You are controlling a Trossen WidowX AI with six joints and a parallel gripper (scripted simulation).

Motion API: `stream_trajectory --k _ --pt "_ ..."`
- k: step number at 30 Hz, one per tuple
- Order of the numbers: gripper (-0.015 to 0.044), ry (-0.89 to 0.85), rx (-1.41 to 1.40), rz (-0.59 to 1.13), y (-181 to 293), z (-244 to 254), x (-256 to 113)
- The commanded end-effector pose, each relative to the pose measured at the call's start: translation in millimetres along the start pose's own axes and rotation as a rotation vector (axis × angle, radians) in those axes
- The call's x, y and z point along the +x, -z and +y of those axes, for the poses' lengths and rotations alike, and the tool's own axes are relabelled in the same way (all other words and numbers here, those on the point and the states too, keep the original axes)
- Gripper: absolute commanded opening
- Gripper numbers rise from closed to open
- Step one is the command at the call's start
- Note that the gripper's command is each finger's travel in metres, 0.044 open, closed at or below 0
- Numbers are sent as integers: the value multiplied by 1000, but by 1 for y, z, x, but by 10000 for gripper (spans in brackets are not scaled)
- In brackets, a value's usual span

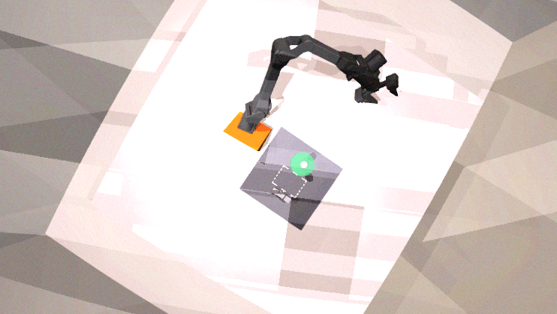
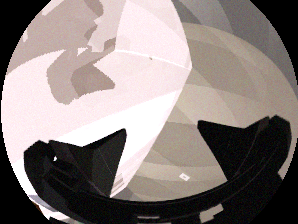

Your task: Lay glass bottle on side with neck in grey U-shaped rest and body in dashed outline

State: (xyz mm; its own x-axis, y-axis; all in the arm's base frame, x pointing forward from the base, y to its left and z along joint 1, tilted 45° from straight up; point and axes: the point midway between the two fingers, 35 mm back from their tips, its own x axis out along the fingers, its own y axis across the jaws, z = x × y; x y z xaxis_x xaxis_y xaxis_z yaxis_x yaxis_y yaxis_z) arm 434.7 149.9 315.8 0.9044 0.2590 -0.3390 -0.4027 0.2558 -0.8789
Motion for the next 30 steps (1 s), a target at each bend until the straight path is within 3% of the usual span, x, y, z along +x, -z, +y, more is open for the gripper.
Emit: stream_trajectory --k 1,8,16,25,30 --pt "440 -157 -53 83 69 27 6" --pt "440 -409 -33 154 172 75 -12" --pt "440 -636 165 116 262 136 -78" --pt "440 -601 535 -40 296 179 -169" --pt "440 -638 567 -68 296 182 -171"
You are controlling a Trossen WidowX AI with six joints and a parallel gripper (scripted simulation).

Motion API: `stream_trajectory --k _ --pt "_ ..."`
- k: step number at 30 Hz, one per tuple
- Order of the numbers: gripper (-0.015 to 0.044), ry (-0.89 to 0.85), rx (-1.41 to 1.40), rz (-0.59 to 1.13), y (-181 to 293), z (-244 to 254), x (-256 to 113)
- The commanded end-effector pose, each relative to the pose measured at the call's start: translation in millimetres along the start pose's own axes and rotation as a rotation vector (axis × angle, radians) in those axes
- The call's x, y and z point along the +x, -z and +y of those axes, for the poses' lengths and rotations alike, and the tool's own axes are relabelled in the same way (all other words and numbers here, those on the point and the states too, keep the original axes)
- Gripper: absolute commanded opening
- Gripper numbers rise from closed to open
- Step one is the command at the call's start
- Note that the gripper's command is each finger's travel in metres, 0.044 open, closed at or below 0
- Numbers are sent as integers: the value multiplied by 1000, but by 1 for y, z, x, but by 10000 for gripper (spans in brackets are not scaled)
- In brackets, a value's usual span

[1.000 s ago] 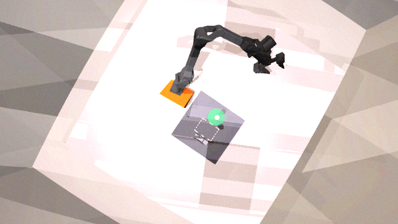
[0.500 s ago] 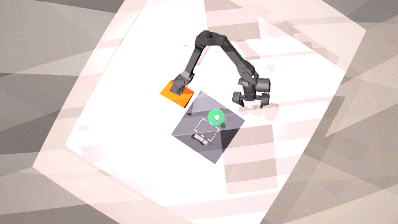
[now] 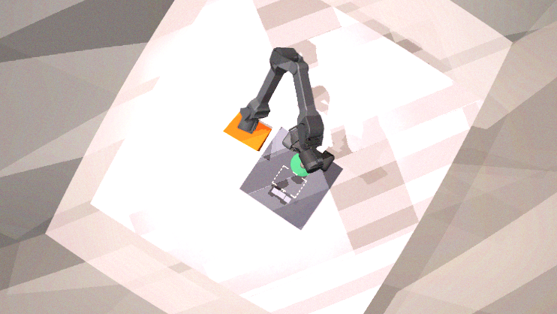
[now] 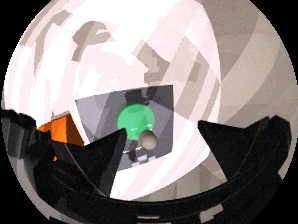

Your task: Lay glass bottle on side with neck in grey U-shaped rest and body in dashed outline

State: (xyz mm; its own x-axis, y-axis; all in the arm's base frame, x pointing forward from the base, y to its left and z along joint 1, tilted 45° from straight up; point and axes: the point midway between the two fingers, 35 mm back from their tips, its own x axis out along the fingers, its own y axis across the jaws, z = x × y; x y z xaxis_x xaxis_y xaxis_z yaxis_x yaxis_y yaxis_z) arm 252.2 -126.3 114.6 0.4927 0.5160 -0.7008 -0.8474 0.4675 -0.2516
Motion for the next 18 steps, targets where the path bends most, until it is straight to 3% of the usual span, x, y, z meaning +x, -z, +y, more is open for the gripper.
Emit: stream_trajectory --k 1,8,18 --pt "440 -63 18 -48 -1 4 3" --pt "440 -395 3 -50 -4 6 33" --pt "440 -405 3 -50 -2 7 34"
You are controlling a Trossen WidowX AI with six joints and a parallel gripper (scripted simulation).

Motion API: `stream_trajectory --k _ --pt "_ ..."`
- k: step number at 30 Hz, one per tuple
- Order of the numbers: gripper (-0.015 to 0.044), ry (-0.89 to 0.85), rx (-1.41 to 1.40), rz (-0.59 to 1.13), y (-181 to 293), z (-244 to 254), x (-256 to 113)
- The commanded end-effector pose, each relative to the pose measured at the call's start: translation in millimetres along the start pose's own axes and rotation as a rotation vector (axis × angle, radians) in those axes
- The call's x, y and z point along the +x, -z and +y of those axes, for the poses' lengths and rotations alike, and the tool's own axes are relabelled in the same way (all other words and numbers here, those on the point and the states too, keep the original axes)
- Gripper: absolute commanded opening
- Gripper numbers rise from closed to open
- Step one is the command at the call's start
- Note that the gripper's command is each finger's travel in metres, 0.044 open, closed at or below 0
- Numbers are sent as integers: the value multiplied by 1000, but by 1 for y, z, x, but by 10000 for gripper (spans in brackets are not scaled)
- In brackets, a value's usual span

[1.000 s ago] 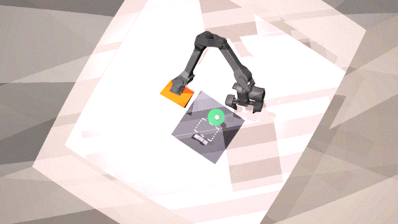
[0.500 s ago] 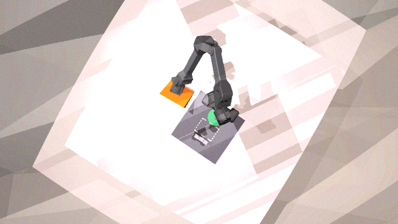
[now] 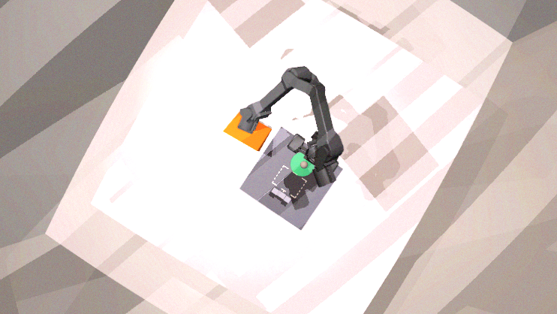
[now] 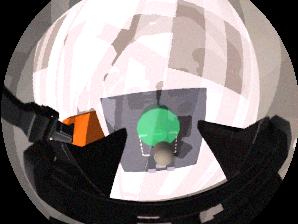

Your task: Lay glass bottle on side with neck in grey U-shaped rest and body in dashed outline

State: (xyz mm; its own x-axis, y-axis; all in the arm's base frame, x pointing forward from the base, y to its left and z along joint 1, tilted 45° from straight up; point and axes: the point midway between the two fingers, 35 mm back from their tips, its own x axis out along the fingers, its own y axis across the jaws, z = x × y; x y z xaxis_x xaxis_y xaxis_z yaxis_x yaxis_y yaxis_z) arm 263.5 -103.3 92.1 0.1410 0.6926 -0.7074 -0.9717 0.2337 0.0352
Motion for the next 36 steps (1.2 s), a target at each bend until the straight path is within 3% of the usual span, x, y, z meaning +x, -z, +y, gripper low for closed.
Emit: stream_trajectory --k 1,28,36 --pt "440 -12 -6 4 3 0 0" --pt "440 -11 -6 6 45 0 0" --pt "230 -11 -6 6 45 0 0"
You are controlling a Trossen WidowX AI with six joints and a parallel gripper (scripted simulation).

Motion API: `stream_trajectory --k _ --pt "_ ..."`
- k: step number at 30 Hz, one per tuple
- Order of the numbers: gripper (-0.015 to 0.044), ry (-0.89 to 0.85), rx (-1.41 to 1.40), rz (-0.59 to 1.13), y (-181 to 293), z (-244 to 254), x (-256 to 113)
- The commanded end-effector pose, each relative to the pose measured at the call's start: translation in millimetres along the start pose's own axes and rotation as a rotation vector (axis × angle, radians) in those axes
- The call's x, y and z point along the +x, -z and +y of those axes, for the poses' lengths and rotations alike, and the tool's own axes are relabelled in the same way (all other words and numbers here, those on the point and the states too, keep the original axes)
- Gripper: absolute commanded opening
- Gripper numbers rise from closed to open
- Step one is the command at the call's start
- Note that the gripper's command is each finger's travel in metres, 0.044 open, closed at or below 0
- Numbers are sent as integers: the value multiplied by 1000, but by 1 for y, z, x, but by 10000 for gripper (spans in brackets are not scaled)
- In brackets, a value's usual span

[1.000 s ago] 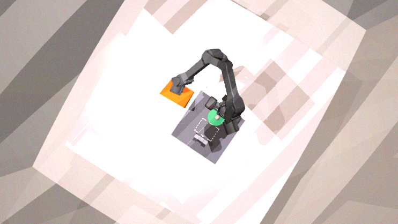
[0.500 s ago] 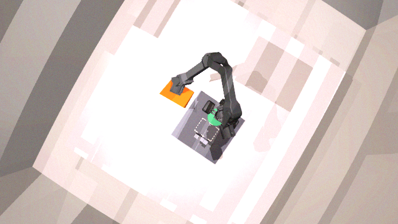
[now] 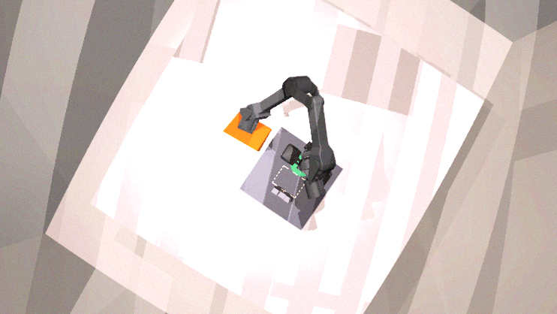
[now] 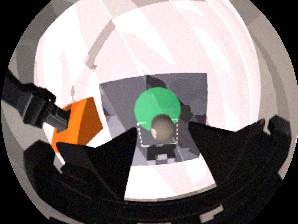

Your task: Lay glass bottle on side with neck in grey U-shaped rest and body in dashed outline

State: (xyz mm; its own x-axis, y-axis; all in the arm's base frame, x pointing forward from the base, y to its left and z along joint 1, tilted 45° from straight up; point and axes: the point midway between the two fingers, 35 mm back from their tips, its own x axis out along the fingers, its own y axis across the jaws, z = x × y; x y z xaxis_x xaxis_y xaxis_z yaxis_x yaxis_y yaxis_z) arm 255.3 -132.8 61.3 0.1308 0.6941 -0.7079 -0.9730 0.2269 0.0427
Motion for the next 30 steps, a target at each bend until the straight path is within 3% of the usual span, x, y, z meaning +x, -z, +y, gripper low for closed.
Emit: stream_trajectory --k 1,5,30 --pt "204 -1 -7 4 1 0 0" --pt "117 -1 -7 4 1 0 0" --pt "117 -1 0 1 7 0 -2"
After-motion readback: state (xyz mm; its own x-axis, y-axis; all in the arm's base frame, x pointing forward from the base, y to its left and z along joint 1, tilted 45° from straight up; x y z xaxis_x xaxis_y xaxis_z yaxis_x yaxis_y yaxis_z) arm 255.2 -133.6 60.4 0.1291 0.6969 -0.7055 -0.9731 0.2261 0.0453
